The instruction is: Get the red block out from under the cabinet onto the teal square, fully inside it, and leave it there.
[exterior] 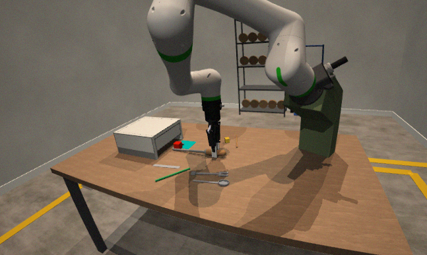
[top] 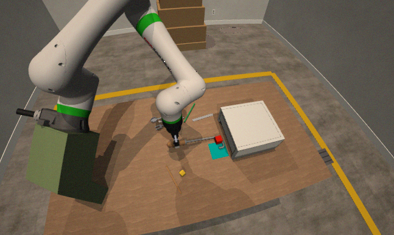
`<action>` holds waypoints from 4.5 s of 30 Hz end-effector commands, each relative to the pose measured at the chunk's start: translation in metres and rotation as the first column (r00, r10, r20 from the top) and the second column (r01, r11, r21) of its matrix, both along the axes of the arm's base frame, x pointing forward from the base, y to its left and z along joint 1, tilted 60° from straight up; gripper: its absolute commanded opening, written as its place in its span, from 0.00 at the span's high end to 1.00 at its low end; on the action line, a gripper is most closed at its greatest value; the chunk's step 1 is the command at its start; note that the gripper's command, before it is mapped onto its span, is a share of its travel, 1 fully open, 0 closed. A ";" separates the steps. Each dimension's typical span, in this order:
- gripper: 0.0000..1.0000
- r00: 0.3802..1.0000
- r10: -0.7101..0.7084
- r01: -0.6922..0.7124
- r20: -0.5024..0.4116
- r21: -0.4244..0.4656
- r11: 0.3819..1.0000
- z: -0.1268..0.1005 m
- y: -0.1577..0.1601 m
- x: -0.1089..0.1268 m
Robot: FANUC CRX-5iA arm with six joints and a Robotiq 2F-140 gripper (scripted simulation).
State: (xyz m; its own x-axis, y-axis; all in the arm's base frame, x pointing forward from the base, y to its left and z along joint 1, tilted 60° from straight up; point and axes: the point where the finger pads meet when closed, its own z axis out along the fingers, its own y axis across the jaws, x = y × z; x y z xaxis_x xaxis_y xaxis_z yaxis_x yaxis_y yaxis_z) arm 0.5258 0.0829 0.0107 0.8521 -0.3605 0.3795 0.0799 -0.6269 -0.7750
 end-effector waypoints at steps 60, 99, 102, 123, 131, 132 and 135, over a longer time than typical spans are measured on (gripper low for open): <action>1.00 1.000 0.000 0.000 0.000 0.000 1.000 -0.027 -0.017 -0.004; 1.00 1.000 0.000 0.000 0.000 0.000 1.000 -0.052 -0.032 -0.008; 1.00 1.000 0.000 0.000 0.000 0.000 1.000 -0.052 -0.032 -0.008; 1.00 1.000 0.000 0.000 0.000 0.000 1.000 -0.052 -0.032 -0.008; 1.00 1.000 0.000 0.000 0.000 0.000 1.000 -0.050 -0.032 -0.007; 1.00 1.000 0.000 0.000 0.000 0.000 1.000 -0.048 -0.031 -0.006; 1.00 1.000 0.000 0.000 0.000 0.000 1.000 -0.041 -0.028 -0.003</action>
